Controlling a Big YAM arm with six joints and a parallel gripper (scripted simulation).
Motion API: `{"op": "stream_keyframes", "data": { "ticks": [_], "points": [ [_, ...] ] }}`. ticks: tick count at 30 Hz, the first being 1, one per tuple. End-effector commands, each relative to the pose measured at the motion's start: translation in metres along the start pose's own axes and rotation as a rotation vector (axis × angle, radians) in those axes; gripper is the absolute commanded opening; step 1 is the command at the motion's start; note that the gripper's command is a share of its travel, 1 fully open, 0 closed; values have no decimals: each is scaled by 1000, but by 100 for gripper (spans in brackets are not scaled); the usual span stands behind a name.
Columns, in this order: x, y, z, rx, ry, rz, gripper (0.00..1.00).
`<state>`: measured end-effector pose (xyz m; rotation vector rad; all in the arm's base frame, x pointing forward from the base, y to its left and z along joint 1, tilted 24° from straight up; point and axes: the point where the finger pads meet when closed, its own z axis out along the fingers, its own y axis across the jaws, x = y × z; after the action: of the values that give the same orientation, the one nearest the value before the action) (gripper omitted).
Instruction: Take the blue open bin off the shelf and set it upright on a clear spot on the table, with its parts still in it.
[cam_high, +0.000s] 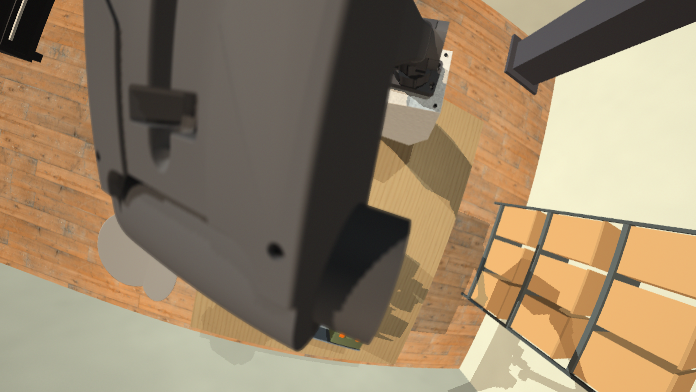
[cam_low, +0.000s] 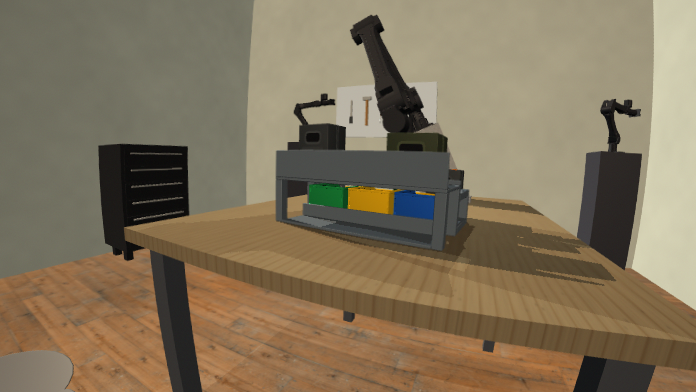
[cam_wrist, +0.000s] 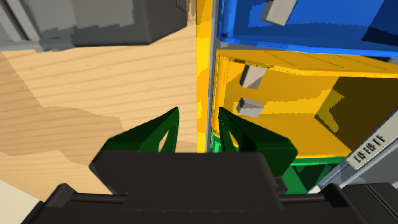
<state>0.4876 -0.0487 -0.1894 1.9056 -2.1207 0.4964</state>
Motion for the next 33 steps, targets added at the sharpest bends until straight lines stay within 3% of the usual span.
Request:
{"op": "stream_keyframes", "data": {
  "ticks": [1,8,9,14,33],
  "points": [
    [6,-13,9,8,0,13,43],
    [6,-13,9,8,0,13,43],
    [6,-13,9,8,0,13,0],
    [7,-3,11,-13,2,4,0],
    [7,-3,11,-13,2,4,0]
  ]
}}
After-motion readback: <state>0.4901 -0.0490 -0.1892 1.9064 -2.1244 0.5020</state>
